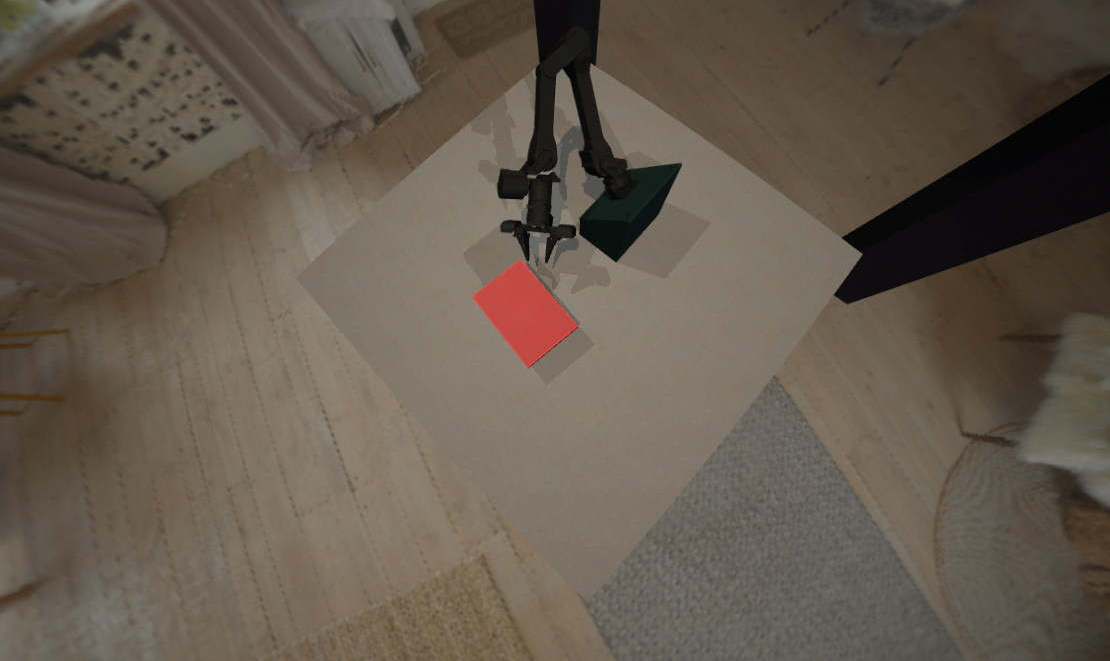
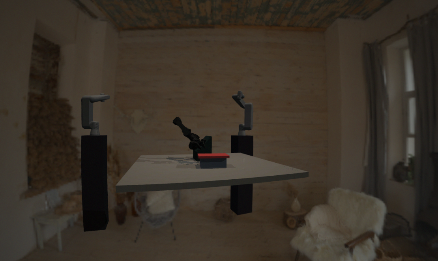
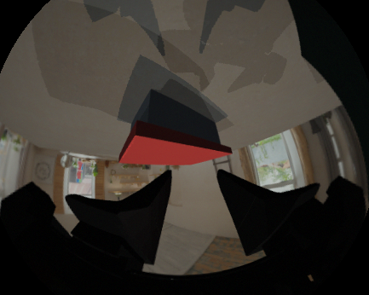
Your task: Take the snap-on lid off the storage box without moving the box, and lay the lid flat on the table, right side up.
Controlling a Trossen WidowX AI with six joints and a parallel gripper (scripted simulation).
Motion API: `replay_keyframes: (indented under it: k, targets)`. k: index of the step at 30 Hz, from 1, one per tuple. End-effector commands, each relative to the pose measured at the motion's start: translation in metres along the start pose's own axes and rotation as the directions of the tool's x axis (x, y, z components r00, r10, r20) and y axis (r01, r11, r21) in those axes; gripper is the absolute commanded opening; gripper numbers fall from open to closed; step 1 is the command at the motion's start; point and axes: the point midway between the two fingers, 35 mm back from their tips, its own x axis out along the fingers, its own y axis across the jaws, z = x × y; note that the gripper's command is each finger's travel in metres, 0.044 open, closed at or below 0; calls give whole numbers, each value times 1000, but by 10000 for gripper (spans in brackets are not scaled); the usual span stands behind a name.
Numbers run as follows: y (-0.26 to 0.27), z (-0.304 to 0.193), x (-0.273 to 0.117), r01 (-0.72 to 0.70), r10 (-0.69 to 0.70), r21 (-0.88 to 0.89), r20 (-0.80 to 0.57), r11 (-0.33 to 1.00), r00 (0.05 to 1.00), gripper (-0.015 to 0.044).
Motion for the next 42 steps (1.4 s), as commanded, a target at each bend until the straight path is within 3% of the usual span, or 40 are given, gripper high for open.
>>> replay_keyframes:
  k: [1,5,10,12,20,33,42]
  targets:
    - [-11,-7,12,-13,25,-155,79,988,997,235]
    - [-27,-14,21,-22,83,-345,163,938,983,235]
    - [-52,-28,27,-31,229,-623,241,782,943,235]
    - [-56,-29,26,-26,247,-659,245,752,938,235]
    - [-92,-56,10,-45,532,-930,169,365,830,235]
    - [-95,-58,9,-52,557,-941,153,334,816,235]
    - [-89,-12,40,-51,559,-942,153,332,815,235]
